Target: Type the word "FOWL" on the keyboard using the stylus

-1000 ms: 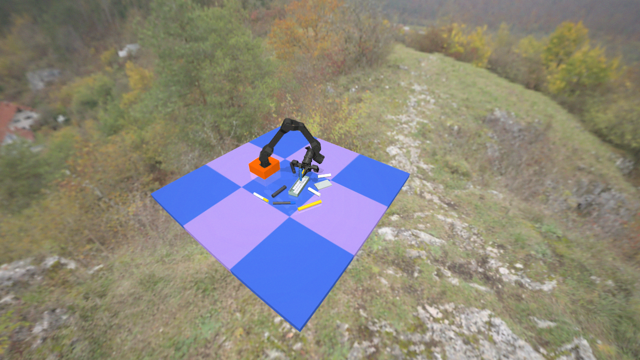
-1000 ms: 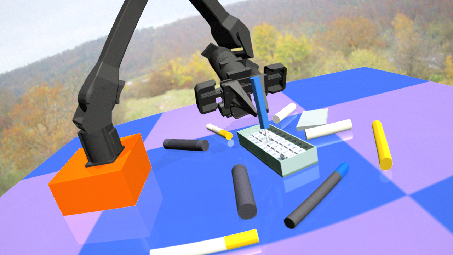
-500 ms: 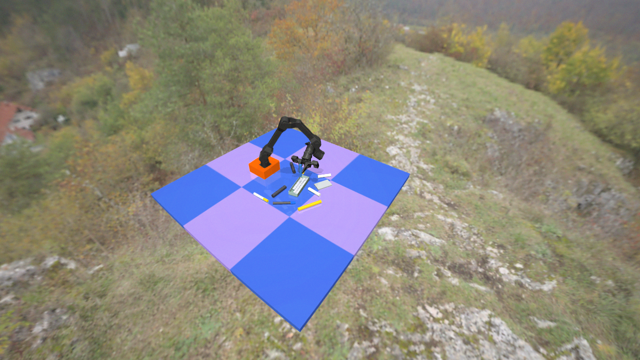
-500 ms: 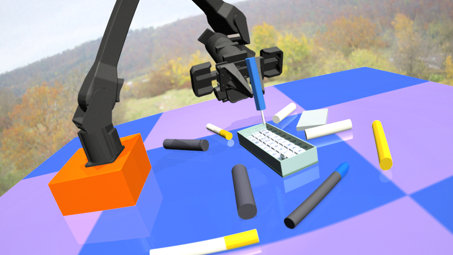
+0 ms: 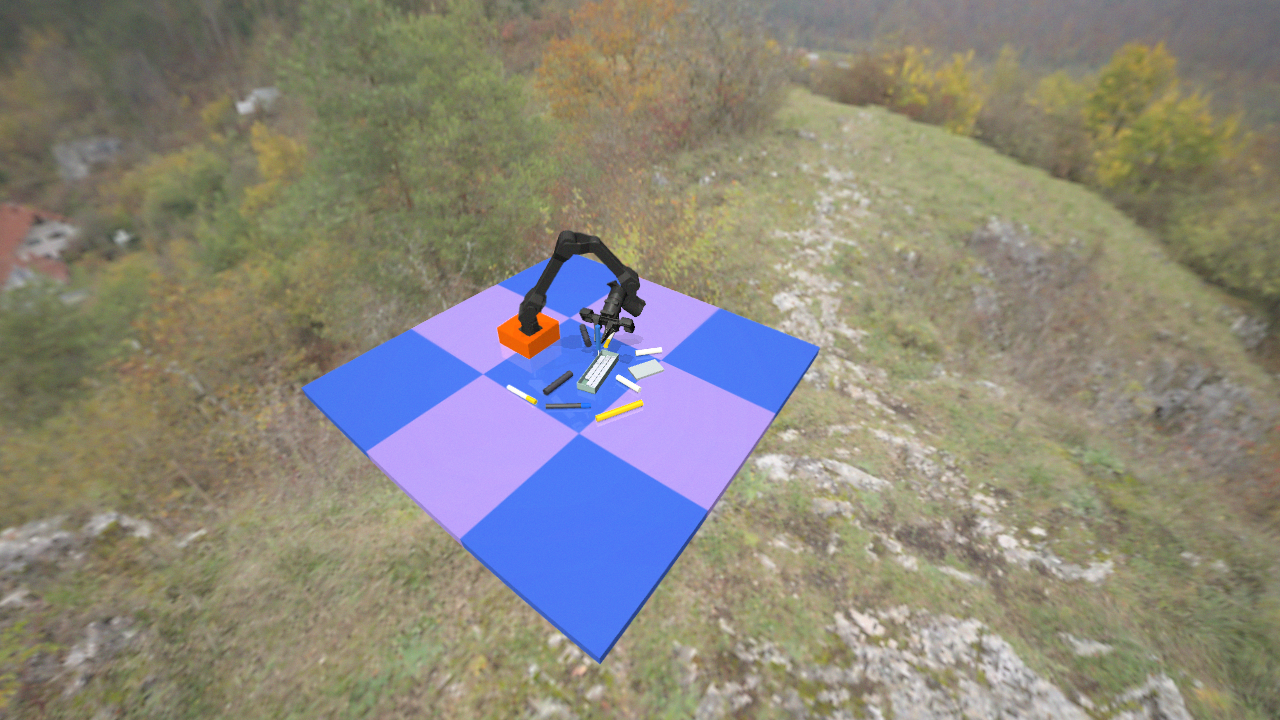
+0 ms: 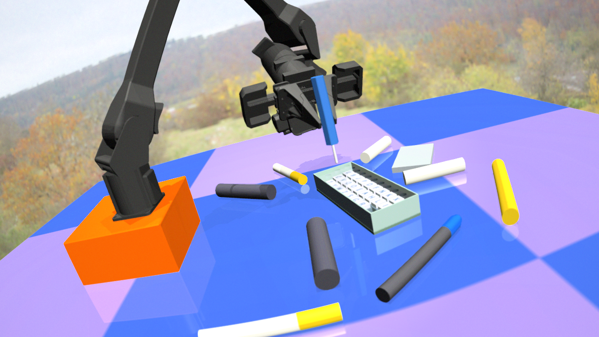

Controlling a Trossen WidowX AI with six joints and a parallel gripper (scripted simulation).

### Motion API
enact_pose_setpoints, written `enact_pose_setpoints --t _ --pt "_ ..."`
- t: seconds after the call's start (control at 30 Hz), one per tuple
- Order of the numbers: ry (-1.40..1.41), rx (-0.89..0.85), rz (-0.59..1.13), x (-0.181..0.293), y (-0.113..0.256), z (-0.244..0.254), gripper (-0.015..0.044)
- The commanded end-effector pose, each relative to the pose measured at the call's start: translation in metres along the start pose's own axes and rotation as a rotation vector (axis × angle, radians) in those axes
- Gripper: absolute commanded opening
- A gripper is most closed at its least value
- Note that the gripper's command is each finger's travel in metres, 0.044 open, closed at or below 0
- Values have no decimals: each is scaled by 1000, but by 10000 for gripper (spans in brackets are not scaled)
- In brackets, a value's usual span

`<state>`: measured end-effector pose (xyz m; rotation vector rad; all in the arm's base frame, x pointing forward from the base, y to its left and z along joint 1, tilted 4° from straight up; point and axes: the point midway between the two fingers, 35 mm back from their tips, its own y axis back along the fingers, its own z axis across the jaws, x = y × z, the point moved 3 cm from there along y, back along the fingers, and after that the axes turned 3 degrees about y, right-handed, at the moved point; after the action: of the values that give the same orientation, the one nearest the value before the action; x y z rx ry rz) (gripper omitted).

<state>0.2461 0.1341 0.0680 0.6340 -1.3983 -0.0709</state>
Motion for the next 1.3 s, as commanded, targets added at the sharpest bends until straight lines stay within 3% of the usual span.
enact_pose_setpoints --t 0.0,0.33,0.43,0.47,1.27 --pt "-2 -4 0 -2 -1 4 0" --pt "-1 -4 -2 -17 -9 3 0" --pt "-1 -4 -2 -19 -10 4 79" --pt "-1 -4 -2 -19 -10 4 81" --pt "-1 -4 -2 -28 -15 3 81"
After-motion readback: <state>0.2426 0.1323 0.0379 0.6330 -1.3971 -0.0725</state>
